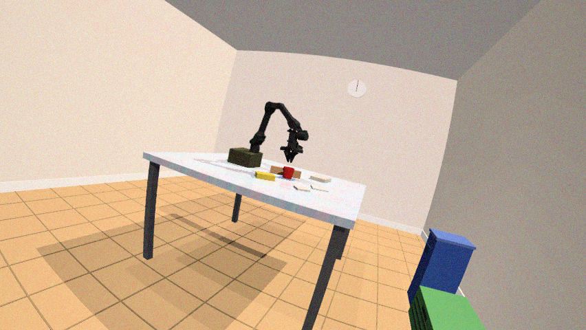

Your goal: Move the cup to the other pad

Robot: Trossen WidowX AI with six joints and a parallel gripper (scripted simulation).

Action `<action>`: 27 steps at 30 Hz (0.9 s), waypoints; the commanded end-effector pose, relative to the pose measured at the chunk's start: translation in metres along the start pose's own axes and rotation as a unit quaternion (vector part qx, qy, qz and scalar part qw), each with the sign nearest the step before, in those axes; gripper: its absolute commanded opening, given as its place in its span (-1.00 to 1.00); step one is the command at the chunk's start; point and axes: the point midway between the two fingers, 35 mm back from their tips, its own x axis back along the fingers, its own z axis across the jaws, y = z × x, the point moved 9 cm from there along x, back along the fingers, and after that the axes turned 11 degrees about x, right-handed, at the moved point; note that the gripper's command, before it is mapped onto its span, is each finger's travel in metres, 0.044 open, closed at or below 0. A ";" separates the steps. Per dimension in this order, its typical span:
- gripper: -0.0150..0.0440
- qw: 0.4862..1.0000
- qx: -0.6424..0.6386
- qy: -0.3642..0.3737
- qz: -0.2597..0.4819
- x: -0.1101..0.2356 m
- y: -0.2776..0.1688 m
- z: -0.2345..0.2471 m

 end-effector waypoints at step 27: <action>0.01 0.998 0.037 0.042 0.010 -0.039 -0.008 0.002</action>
